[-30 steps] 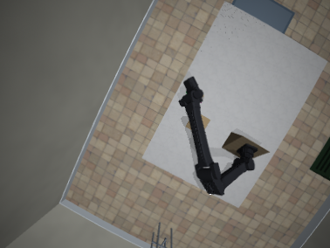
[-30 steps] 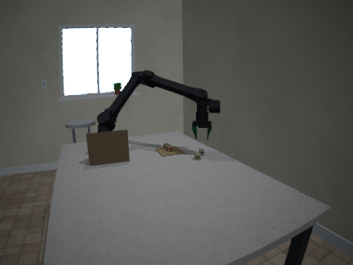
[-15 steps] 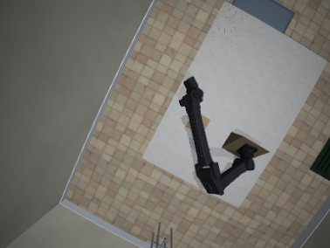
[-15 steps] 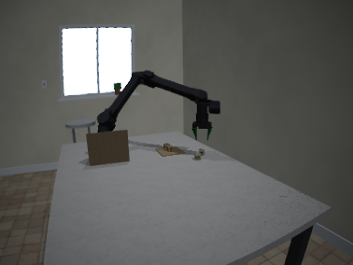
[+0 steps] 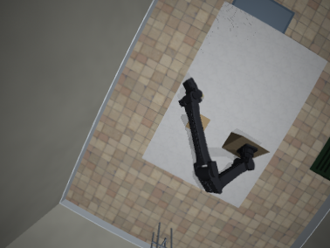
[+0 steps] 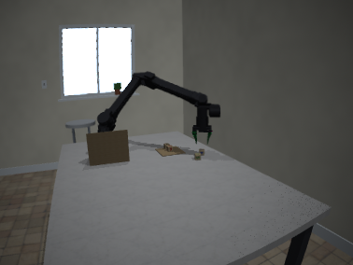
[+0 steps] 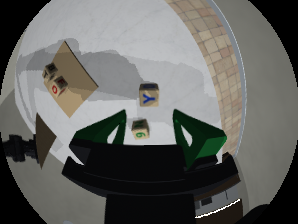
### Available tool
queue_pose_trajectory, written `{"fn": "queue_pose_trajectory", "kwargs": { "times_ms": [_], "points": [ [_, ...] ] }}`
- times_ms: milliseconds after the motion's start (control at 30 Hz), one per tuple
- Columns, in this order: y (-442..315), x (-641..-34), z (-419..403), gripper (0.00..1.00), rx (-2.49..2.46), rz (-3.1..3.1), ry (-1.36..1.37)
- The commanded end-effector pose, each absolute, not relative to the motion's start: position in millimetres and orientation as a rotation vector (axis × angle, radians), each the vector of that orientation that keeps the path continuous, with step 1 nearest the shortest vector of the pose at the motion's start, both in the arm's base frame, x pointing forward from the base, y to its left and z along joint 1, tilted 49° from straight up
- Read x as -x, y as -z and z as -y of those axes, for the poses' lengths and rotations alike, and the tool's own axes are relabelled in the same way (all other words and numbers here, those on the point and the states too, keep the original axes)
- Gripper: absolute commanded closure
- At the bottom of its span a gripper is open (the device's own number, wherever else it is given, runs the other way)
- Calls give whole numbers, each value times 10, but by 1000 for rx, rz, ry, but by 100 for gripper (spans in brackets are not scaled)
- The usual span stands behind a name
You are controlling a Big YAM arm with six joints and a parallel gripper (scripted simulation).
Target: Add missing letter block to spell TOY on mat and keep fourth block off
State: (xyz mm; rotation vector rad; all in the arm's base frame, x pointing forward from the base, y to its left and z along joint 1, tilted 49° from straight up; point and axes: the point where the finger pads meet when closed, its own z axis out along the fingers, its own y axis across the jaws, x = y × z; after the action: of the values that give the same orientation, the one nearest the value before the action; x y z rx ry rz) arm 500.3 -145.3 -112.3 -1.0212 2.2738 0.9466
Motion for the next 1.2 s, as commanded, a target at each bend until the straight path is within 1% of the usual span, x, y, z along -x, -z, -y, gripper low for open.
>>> {"fn": "queue_pose_trajectory", "kwargs": {
  "times_ms": [0, 667, 1167],
  "points": [
    [1162, -5060, 1344, 37, 1023, -2273, -946],
    [1286, -5079, 1205, 37, 1023, -2273, -947],
    [1218, -5138, 1228, 37, 1031, -2266, -925]
  ]
}}
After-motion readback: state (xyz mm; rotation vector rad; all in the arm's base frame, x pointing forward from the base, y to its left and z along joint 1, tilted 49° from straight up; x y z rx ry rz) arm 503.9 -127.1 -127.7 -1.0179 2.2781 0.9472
